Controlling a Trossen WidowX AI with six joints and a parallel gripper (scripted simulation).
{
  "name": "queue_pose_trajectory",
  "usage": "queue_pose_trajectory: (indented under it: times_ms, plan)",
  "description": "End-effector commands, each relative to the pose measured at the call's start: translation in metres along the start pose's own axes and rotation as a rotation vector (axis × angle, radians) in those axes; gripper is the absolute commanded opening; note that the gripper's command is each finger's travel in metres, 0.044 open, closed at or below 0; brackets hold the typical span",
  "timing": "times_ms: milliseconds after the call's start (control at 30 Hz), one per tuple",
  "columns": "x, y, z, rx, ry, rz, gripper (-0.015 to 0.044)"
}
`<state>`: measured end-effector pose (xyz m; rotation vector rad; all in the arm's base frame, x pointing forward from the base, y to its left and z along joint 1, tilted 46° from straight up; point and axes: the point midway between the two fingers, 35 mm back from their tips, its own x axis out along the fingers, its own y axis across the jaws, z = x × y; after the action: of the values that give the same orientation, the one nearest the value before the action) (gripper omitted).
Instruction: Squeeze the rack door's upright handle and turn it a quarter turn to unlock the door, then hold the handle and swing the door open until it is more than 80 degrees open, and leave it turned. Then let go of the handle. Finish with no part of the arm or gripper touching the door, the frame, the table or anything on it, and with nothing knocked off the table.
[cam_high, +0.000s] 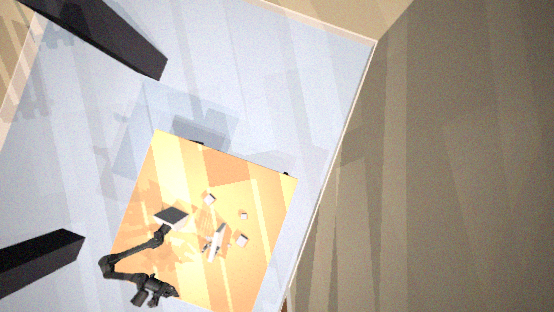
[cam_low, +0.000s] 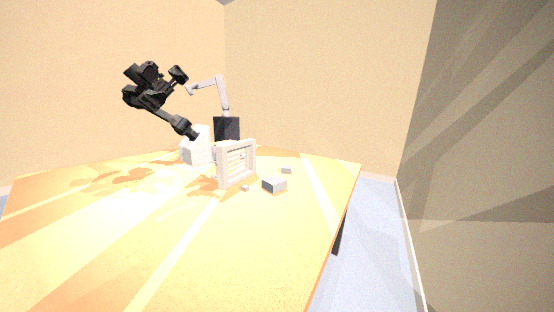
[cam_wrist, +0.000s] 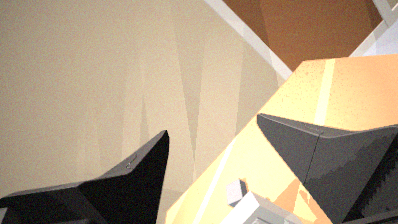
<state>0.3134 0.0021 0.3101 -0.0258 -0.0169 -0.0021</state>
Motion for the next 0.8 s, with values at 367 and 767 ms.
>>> queue_pose_trajectory:
  times_ms: [367, 767]
  plan:
    - [0.028, -0.002, -0.049, 0.016, 0.295, -0.072, 0.0285]
    - [0.042, -0.002, -0.105, -0.027, 0.622, -0.164, 0.0285]
